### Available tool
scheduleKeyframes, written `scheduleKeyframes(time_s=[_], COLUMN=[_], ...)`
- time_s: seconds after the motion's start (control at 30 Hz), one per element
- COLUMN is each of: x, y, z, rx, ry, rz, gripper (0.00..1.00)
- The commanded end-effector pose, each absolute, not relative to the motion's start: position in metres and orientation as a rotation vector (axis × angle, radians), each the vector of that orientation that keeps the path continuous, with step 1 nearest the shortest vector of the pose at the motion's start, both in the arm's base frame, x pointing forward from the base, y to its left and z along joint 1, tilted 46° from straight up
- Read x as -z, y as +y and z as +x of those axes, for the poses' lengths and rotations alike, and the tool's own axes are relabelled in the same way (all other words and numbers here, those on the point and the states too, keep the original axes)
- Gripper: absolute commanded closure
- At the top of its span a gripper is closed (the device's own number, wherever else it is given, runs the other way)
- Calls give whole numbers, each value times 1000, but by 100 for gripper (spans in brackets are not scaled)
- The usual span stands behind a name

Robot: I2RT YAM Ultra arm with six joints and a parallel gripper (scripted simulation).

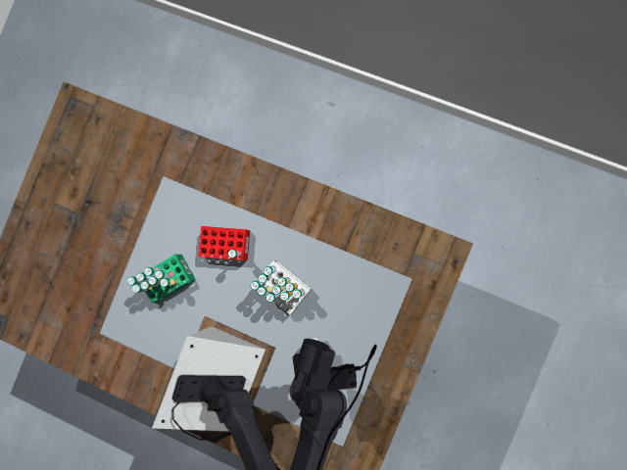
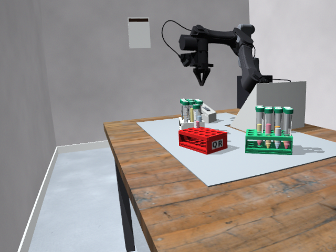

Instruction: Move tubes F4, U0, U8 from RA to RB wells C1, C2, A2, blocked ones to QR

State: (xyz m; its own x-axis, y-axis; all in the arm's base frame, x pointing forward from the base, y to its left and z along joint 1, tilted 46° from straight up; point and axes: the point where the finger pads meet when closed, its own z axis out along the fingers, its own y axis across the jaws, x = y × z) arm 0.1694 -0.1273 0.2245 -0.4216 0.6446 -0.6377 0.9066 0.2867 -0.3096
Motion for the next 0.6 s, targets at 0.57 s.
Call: scheduleKeyframes(time_s=[0.57], x=[-216], y=[-119], z=[154], rx=[990], ry=[2191], rz=[1402], gripper=[100])
